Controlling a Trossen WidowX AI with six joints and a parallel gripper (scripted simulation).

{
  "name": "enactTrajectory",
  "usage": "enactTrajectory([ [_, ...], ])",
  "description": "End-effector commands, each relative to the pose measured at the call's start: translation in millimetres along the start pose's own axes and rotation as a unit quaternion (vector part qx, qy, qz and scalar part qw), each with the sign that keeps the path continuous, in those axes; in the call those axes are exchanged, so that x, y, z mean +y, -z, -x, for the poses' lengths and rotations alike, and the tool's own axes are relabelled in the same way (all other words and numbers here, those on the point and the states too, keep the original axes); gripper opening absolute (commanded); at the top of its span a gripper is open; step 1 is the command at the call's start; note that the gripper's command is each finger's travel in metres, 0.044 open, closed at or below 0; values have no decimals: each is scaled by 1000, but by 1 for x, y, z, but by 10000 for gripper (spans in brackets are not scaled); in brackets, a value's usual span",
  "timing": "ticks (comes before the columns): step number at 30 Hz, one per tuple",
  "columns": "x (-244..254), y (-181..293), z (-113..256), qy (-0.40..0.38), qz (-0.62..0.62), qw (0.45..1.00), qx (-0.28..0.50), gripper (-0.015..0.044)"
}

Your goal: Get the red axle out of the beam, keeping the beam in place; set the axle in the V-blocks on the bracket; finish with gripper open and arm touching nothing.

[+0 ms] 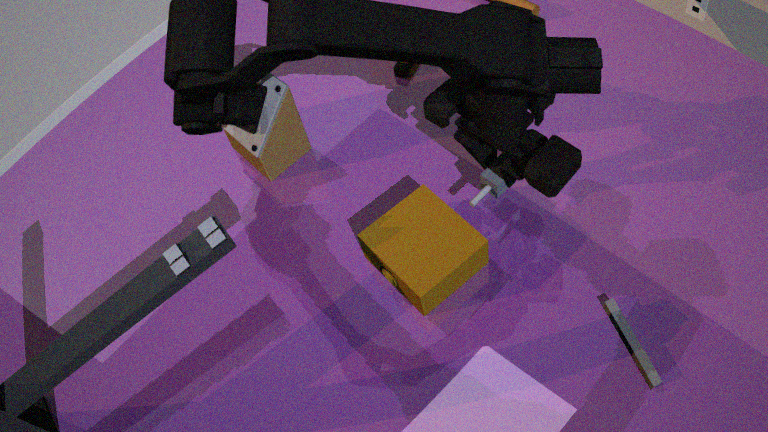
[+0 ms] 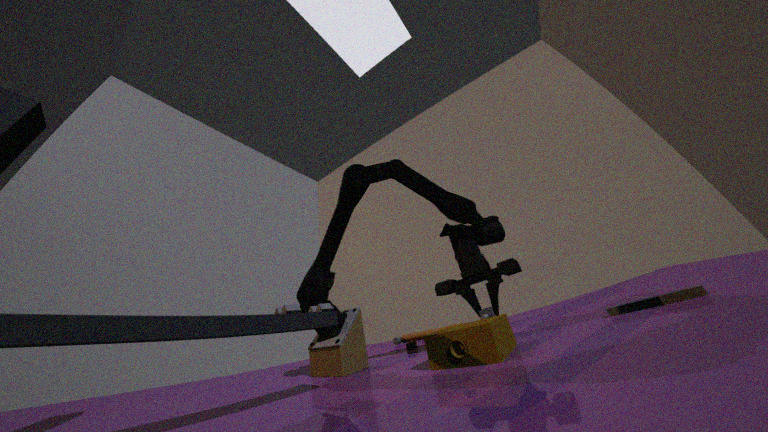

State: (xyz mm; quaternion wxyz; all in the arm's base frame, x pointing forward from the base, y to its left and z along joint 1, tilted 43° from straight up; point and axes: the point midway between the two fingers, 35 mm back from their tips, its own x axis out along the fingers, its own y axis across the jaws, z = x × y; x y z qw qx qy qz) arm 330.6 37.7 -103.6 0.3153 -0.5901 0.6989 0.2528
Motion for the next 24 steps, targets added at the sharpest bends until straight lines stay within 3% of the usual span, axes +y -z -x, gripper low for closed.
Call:
enactTrajectory([
  [1,1,0,-7,2,3,1000,2,0],
  [24,2,12,-25,1,3,1000,3,0],
])
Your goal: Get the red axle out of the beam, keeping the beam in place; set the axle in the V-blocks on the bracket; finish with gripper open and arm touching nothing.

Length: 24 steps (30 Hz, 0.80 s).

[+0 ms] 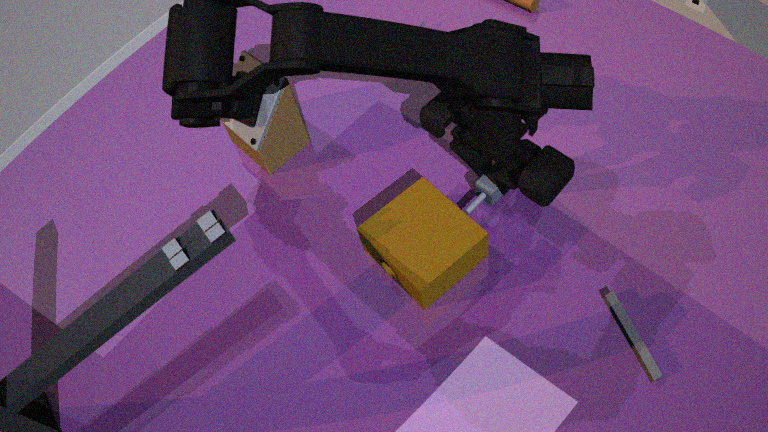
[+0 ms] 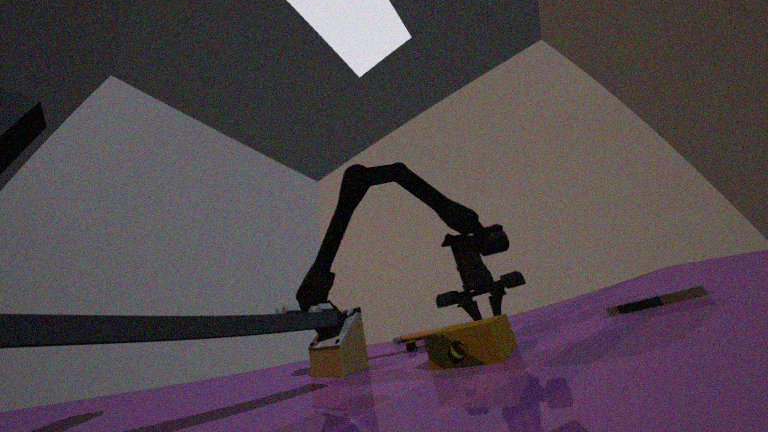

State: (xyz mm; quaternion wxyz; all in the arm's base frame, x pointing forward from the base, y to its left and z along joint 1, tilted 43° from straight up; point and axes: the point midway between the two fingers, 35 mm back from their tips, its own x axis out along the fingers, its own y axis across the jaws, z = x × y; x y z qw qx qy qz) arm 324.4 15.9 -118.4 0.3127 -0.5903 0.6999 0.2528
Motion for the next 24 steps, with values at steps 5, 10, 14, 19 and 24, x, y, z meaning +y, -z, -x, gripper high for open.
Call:
enactTrajectory([
  [5,0,14,1,3,2,1000,1,0],
  [10,1,22,1,2,2,1000,1,0],
  [14,1,28,1,2,2,1000,1,0],
  [19,2,37,1,2,2,1000,1,0],
  [24,4,44,0,2,2,1000,2,0],
])
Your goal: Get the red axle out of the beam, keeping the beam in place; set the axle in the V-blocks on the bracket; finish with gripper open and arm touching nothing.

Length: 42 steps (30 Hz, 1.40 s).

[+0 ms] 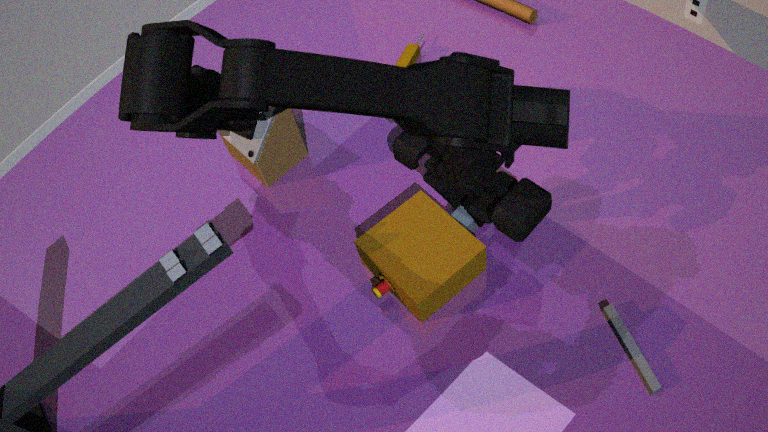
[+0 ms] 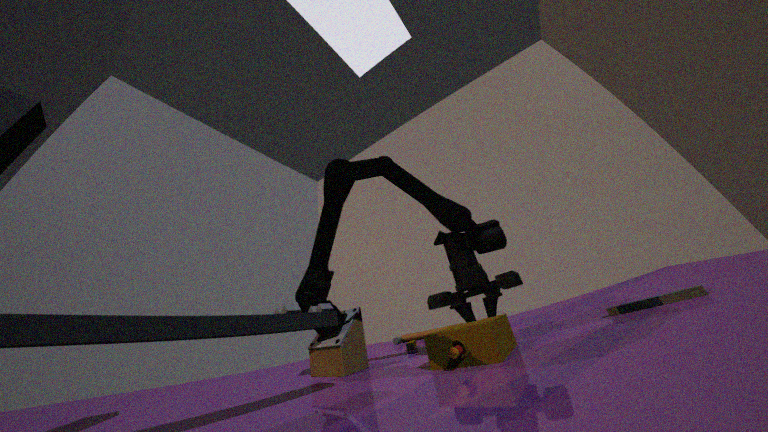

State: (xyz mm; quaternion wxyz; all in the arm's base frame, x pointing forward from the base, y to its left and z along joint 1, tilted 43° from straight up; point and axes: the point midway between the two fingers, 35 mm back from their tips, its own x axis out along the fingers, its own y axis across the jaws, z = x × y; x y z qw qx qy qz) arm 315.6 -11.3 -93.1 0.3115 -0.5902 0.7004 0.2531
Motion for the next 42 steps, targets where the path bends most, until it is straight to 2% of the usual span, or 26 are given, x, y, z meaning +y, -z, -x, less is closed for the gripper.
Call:
enactTrajectory([
  [1,0,6,1,3,2,1000,1,0],
  [15,0,3,1,3,2,1000,1,0],
  [28,-6,-52,1,4,1,1000,-1,0],
  [42,-6,-53,12,4,1,1000,-1,0],
])
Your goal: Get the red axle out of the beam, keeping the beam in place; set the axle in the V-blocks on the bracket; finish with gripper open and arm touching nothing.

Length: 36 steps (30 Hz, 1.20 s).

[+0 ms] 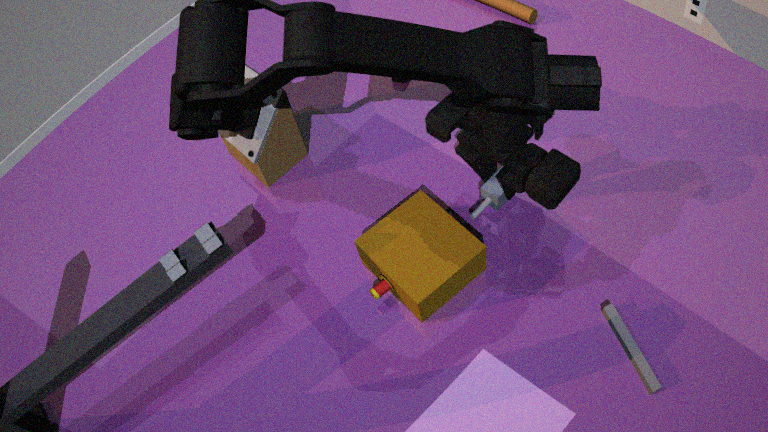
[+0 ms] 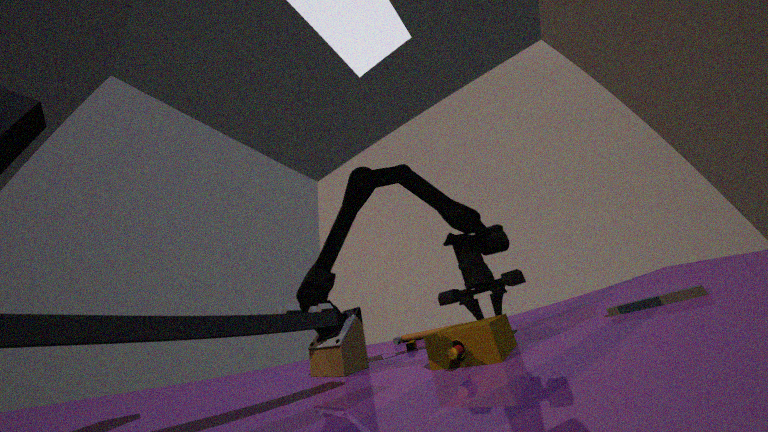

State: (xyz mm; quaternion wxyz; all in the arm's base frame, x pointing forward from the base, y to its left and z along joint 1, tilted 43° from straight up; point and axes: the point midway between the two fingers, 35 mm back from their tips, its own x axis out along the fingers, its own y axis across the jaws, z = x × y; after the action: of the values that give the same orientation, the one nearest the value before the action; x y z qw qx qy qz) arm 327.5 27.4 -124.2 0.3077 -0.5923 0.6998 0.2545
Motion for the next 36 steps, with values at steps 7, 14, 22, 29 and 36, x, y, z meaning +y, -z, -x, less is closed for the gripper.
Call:
enactTrajectory([
  [7,-2,-3,18,3,-3,1000,-4,0],
  [14,-2,-2,30,3,-3,1000,-4,0],
  [22,-2,-2,42,3,-3,1000,-5,0],
  [29,-1,-2,54,3,-3,1000,-5,0],
  [36,1,0,64,3,-3,1000,-5,0],
])
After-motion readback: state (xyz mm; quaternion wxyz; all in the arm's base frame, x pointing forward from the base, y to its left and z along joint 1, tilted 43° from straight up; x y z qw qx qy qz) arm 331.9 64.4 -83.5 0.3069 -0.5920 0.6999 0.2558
